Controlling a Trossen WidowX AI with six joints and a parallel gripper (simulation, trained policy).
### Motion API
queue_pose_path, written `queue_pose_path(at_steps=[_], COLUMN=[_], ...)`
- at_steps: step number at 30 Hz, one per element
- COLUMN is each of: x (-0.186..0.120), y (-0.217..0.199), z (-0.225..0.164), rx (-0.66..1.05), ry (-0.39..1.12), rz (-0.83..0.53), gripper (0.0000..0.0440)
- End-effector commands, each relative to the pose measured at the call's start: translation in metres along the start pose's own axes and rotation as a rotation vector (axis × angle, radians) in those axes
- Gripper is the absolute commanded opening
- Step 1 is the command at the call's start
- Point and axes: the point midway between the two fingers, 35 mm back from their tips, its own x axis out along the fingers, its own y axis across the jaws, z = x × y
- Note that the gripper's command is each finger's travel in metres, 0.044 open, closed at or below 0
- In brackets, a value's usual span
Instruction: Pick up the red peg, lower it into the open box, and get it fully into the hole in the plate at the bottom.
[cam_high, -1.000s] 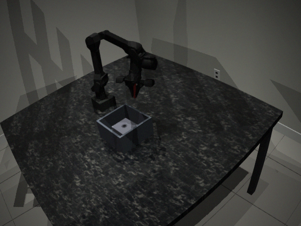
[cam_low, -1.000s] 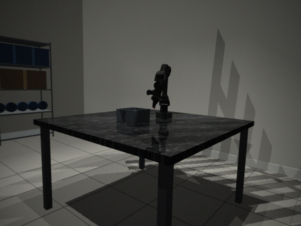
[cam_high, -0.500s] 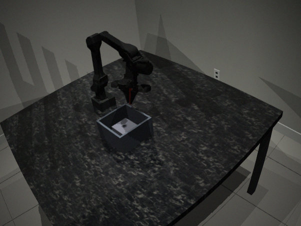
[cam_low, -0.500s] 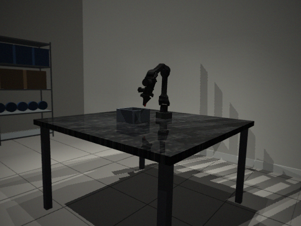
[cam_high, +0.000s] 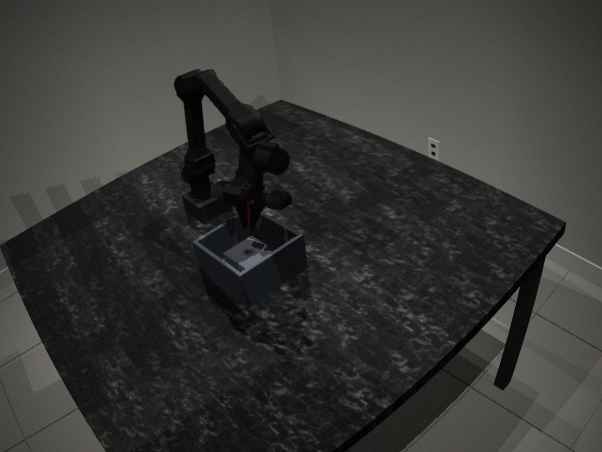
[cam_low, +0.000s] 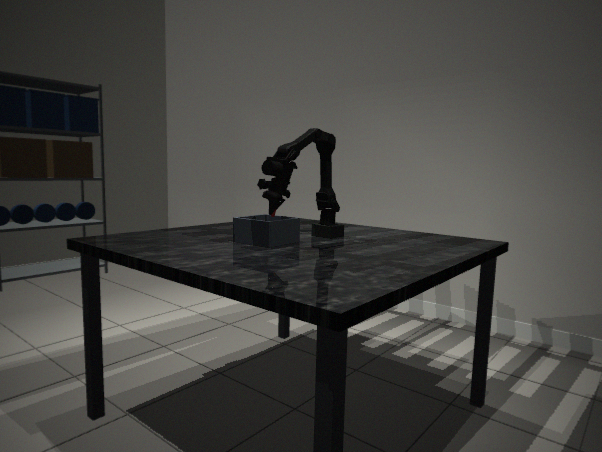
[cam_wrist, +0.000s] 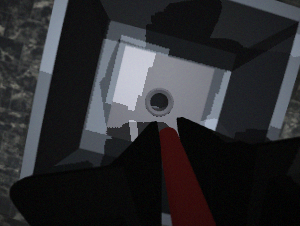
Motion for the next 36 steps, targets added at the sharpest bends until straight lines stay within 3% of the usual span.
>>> queue_pose_path(at_steps=[1, 12, 18, 21, 32, 36], x=[0.010, 0.045, 0.060, 0.060, 0.044, 0.037], y=[0.001, 0.000, 0.000, 0.003, 0.031, 0.047], z=[0.009, 0.014, 0.012, 0.021, 0.045, 0.053], rx=[-0.022, -0.119, -0.148, -0.173, -0.168, -0.167], ry=[0.017, 0.089, 0.135, 0.134, 0.189, 0.206], rz=[0.006, 0.019, 0.019, 0.029, 0.090, 0.131], gripper=[0.0001, 0.0015, 0.0149, 0.0162, 0.0440, 0.0440])
